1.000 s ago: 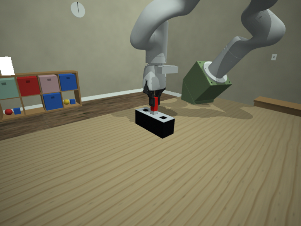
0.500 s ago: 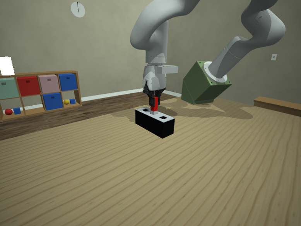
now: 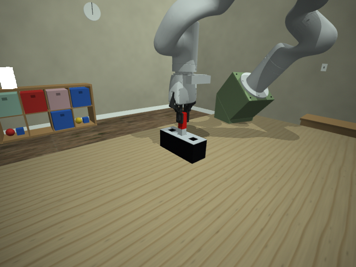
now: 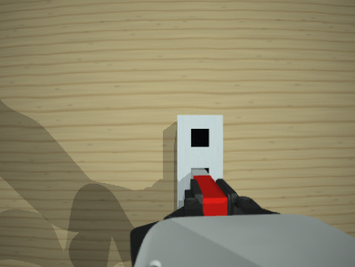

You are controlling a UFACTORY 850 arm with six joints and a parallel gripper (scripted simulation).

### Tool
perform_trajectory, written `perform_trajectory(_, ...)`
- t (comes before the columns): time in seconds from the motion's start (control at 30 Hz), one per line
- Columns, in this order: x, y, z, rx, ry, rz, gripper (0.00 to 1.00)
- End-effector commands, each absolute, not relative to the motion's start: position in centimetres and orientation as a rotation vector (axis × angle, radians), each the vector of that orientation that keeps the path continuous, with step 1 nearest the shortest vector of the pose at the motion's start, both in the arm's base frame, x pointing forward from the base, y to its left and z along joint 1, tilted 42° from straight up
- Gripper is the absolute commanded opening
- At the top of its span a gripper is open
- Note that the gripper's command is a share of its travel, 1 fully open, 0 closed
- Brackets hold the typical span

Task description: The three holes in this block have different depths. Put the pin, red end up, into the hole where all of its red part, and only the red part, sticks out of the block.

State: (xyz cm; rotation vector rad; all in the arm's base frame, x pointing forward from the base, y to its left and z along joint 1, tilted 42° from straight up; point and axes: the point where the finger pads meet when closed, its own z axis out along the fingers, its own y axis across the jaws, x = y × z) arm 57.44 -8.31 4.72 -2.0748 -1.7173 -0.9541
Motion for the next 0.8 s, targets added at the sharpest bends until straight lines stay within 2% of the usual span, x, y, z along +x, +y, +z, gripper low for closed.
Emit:
perform_trajectory(0.0,57.50,-8.39,4.79,-2.076,-1.718,-0.956,0.00)
perform_trajectory(0.77,57.17,-8.94,5.55,-2.076,-1.718,-0.956,0.00)
